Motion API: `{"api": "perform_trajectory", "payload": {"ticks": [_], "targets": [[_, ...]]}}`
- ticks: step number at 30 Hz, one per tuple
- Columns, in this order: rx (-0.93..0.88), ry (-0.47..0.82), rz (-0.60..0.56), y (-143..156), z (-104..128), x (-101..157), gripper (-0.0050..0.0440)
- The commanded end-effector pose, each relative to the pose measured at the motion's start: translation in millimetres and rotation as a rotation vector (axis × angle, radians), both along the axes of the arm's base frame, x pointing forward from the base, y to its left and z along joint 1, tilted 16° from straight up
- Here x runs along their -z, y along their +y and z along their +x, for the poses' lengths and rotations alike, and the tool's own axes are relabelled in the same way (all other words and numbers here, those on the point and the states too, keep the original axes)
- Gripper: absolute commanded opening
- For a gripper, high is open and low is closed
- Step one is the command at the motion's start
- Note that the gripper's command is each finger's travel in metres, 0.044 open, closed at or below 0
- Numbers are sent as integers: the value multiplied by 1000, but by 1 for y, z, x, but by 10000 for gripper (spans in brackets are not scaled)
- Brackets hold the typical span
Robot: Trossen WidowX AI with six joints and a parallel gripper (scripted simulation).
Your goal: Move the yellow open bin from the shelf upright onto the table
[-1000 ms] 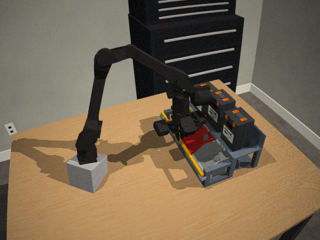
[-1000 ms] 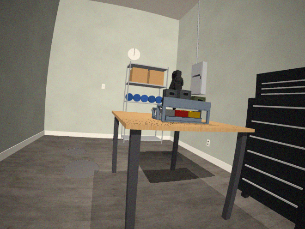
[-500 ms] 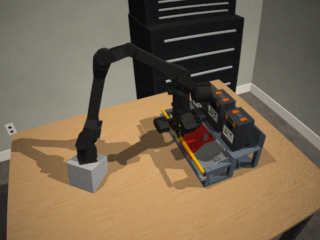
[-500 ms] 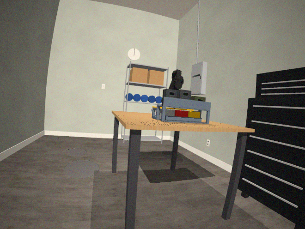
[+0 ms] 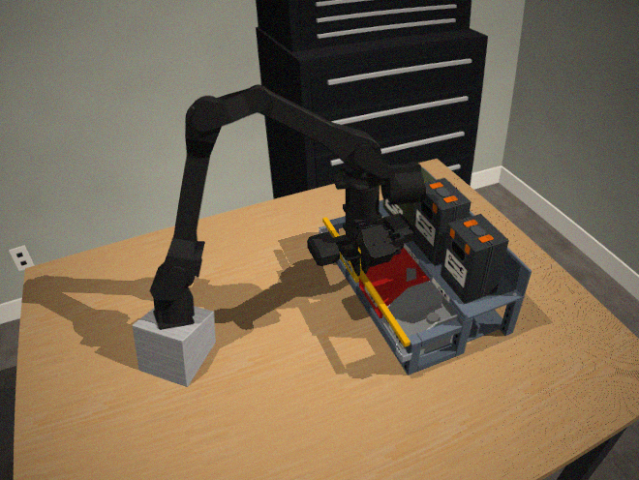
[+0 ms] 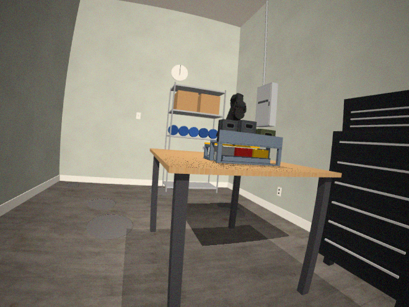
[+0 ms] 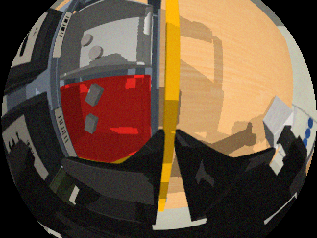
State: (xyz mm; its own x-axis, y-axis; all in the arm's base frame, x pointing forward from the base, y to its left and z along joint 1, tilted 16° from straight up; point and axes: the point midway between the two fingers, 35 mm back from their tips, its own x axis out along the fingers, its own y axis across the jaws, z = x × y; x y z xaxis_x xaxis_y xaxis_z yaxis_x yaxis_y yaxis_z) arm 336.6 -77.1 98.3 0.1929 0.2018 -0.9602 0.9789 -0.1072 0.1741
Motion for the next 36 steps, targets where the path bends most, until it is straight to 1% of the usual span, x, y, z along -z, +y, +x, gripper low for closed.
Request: {"api": "perform_trajectory", "payload": {"ticks": [1, 36], "targets": [[-1, -38, -13, -1, 3, -12, 0], [-1, -38, -13, 0, 4, -8, 0]]}}
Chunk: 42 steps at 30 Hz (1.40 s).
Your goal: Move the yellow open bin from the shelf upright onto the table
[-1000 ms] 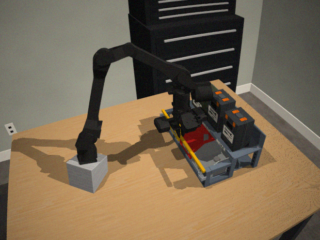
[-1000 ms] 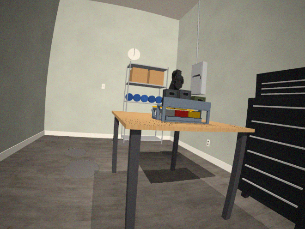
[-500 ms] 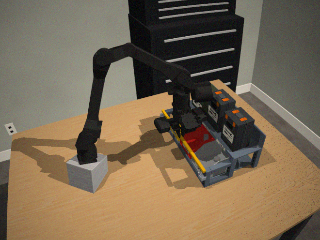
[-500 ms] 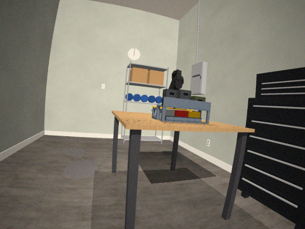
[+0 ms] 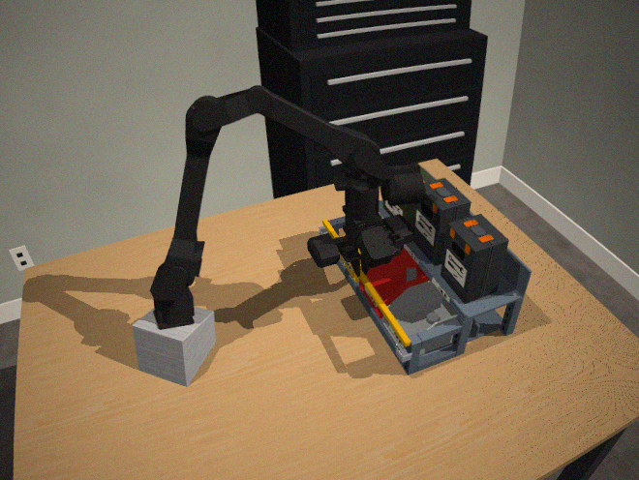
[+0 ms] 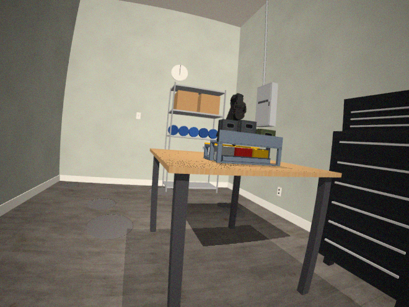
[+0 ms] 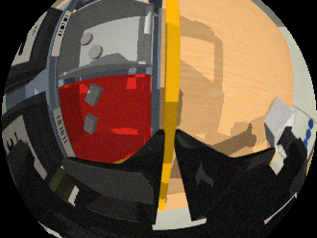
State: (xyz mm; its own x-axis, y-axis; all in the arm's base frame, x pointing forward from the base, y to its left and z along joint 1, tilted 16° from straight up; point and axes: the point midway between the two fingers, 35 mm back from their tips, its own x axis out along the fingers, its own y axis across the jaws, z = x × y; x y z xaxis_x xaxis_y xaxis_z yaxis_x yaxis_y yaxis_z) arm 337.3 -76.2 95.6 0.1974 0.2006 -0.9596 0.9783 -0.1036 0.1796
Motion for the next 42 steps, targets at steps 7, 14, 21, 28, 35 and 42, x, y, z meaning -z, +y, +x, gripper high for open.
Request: {"api": "perform_trajectory", "payload": {"ticks": [7, 14, 21, 28, 35, 42], "targets": [[1, -31, -10, -2, 1, -14, 0], [2, -33, -11, -3, -1, -21, 0], [2, -33, -11, -3, -1, -21, 0], [2, -33, -11, 1, -41, -8, 0], [2, -33, -11, 1, -41, -8, 0], [3, -25, -9, 4, -64, 0, 0]]}}
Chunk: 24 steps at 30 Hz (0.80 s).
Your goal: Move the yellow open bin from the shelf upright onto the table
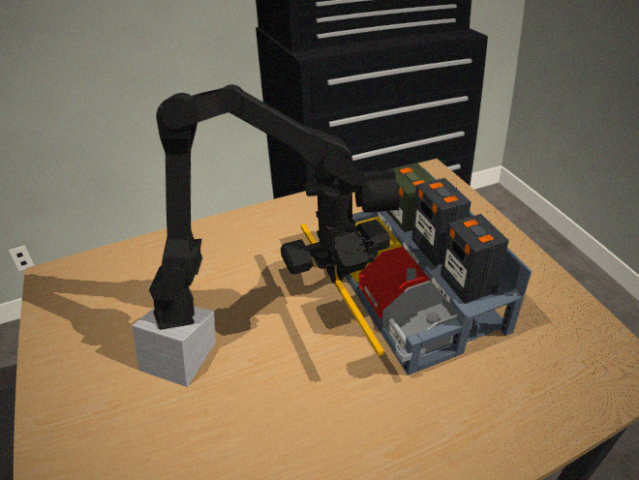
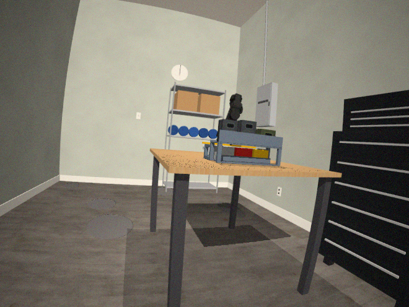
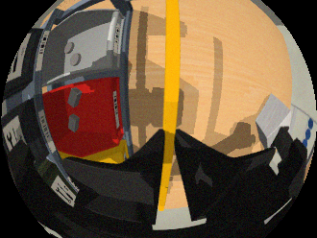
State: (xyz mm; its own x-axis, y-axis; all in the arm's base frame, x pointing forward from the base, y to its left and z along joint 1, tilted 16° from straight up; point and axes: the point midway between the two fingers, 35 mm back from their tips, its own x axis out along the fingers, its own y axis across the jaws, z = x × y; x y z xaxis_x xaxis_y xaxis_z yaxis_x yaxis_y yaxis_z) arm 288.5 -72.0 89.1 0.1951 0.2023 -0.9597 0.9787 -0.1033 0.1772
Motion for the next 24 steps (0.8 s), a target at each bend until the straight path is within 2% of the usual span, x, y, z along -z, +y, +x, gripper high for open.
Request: {"api": "perform_trajectory", "payload": {"ticks": [1, 2, 14, 19, 24], "targets": [[3, -30, -12, 1, -23, -4, 0], [3, -32, -13, 2, -31, -3, 0], [3, -32, -13, 2, -31, -3, 0], [3, -29, -12, 6, -70, 6, 0], [3, -29, -12, 6, -70, 6, 0]]}}
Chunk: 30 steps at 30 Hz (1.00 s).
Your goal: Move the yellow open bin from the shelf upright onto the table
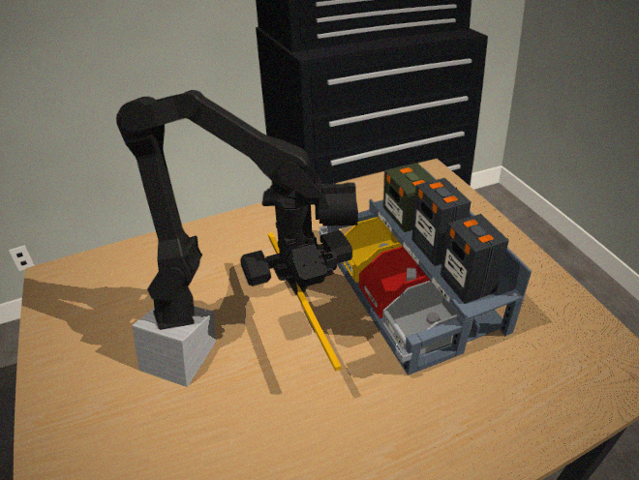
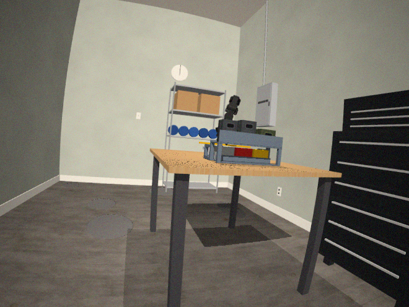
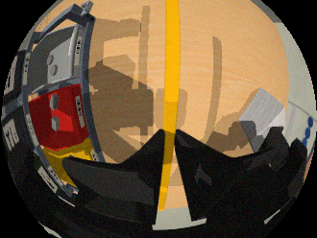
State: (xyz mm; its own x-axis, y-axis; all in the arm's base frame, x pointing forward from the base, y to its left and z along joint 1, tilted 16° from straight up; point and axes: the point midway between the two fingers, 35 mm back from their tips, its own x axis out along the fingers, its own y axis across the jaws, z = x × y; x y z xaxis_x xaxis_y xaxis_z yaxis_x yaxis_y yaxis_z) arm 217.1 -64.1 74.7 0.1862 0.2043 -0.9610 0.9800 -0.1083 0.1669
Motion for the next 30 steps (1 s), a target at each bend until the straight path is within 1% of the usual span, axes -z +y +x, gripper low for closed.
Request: {"api": "perform_trajectory", "payload": {"ticks": [1, 7, 12, 24, 30], "targets": [[-2, -39, -15, -2, 1, -8, 0], [-2, -39, -15, -2, 1, -8, 0], [-2, -36, -15, 3, -53, 0, 0], [-2, -36, -15, 3, -53, 0, 0], [-2, -31, -16, 3, -59, 0, 0]]}}
